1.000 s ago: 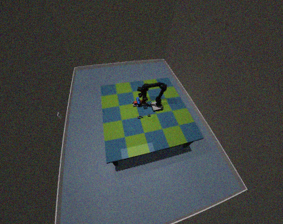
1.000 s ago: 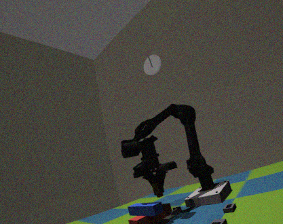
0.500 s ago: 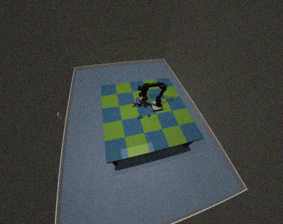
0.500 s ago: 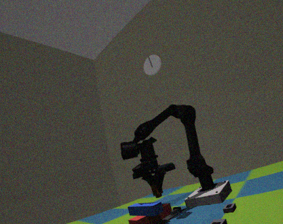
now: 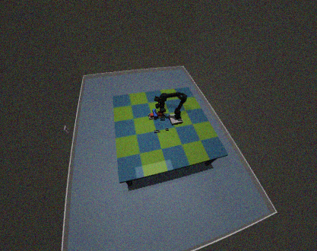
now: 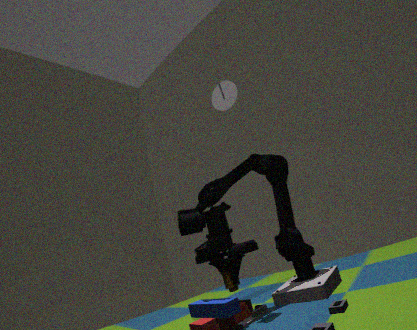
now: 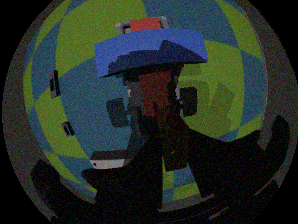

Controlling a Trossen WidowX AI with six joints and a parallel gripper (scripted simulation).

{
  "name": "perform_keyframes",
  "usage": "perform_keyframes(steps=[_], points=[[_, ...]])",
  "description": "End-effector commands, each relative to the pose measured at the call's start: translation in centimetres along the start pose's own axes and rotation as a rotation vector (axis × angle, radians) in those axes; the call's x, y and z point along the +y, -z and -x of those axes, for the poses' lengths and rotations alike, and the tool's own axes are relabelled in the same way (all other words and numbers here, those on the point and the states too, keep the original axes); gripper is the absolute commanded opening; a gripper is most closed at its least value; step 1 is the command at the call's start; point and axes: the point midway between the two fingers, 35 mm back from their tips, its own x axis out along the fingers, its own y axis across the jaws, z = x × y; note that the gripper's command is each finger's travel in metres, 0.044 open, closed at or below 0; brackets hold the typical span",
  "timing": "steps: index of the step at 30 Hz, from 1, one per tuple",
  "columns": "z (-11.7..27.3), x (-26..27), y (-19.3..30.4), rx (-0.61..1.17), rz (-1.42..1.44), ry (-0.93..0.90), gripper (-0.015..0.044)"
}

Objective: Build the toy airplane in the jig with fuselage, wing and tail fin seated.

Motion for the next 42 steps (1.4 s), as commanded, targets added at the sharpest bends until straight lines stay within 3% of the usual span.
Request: perform_keyframes(steps=[1,27,33,37,42], points=[[-0.5,0.0,0.0,-0.001,0.004,-0.003,0.0065],[-4.0,0.1,0.0,-0.001,0.004,-0.004,0.0065],[-3.8,0.0,0.0,0.001,0.003,-0.001,0.0005],[-3.8,0.0,0.0,0.001,0.003,-0.001,0.0],[-3.8,0.0,0.0,0.001,0.003,-0.001,0.0131]])
